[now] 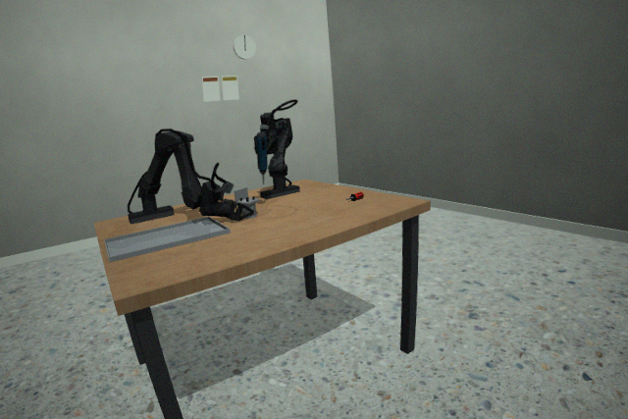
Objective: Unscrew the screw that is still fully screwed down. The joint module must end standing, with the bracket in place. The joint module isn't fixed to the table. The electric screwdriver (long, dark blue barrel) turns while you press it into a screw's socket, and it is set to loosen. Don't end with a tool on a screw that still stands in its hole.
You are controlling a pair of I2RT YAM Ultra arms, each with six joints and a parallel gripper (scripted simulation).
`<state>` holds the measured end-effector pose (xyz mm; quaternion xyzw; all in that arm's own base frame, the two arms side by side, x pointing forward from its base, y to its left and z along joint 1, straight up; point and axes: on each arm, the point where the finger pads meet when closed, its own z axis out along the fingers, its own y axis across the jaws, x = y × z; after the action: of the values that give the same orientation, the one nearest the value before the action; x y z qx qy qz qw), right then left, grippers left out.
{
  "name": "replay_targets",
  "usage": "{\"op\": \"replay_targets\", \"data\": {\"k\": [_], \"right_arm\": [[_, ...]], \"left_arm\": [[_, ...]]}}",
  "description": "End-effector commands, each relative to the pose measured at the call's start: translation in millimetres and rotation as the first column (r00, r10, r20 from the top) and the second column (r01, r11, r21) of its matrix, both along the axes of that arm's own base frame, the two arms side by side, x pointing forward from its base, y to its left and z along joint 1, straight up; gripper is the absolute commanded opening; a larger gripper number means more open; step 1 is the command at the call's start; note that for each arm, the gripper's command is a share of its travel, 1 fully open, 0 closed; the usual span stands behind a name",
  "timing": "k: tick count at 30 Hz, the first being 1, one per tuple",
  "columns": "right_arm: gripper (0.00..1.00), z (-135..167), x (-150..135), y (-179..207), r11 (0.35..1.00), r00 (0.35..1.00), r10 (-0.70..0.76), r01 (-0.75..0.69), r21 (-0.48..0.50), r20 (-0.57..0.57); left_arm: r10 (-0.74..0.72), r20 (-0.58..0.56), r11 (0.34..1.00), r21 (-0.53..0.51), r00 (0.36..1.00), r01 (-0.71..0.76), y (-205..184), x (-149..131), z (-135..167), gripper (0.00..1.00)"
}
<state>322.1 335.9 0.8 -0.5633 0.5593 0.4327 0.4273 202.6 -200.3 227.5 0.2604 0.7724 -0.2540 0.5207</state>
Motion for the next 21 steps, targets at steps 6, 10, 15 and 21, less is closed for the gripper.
{"op": "replay_targets", "data": {"k": [6, 10, 15, 21], "right_arm": [[0.59, 14.9, 6.1, -2.6, 1.000, 1.000, -0.008, 0.008, 0.019, 0.024], [0.59, 14.9, 6.1, -2.6, 1.000, 1.000, -0.008, 0.008, 0.019, 0.024], [0.59, 14.9, 6.1, -2.6, 1.000, 1.000, -0.008, 0.008, 0.019, 0.024], [0.59, 14.9, 6.1, -2.6, 1.000, 1.000, -0.008, 0.008, 0.019, 0.024]], "left_arm": [[-0.046, 0.187, 0.991, -0.113, 0.981, 0.068, -12.6, -5.5, 48.4, 0.42], [-0.084, 0.242, 0.984, -0.134, 0.967, 0.119, -17.0, -19.4, 67.8, 0.42], [-0.142, 0.296, 0.973, -0.133, 0.944, 0.188, -25.1, -35.4, 64.5, 0.42], [-0.157, 0.344, 0.964, -0.151, 0.926, 0.220, -29.0, -40.0, 79.7, 0.42]]}}
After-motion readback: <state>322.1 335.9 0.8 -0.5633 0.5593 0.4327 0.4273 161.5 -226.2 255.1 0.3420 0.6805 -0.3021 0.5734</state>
